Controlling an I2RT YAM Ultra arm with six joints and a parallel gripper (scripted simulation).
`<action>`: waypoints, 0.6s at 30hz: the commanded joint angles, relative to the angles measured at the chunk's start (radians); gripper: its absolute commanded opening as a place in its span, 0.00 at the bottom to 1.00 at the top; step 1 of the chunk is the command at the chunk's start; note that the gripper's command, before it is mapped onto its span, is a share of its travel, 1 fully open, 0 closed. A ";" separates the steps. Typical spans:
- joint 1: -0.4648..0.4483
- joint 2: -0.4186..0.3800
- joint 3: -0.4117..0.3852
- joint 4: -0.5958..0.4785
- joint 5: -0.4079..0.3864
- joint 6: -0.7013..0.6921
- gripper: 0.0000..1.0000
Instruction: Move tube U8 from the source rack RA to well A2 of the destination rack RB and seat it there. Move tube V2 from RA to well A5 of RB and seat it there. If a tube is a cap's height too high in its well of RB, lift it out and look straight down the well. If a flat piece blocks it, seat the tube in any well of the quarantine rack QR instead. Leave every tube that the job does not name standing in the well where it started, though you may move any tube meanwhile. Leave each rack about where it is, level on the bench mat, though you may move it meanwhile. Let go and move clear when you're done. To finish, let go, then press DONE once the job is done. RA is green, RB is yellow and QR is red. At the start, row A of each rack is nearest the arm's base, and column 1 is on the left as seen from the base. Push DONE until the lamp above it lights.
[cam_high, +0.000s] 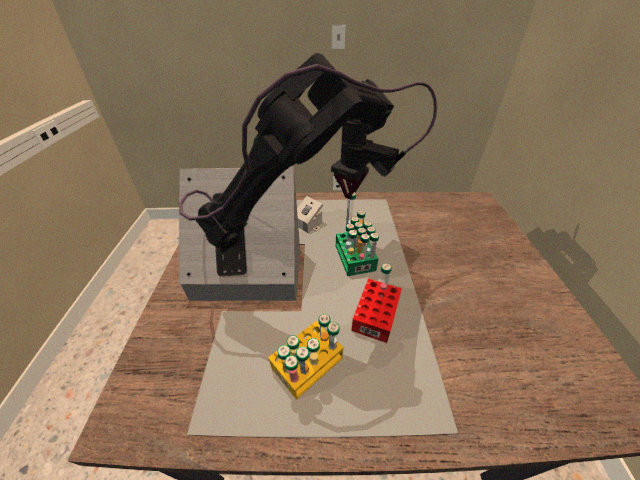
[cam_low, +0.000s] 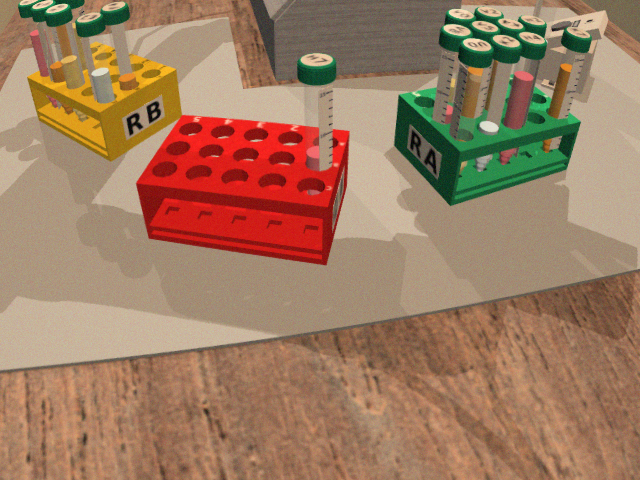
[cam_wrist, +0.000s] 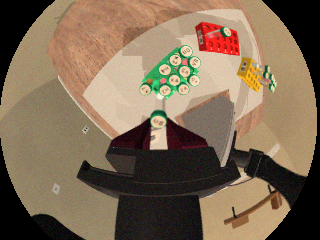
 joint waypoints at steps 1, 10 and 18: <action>0.032 -0.035 -0.044 0.017 -0.013 0.022 0.00; 0.049 -0.068 -0.102 0.032 -0.023 0.039 0.00; 0.068 -0.102 -0.164 0.049 -0.034 0.058 0.00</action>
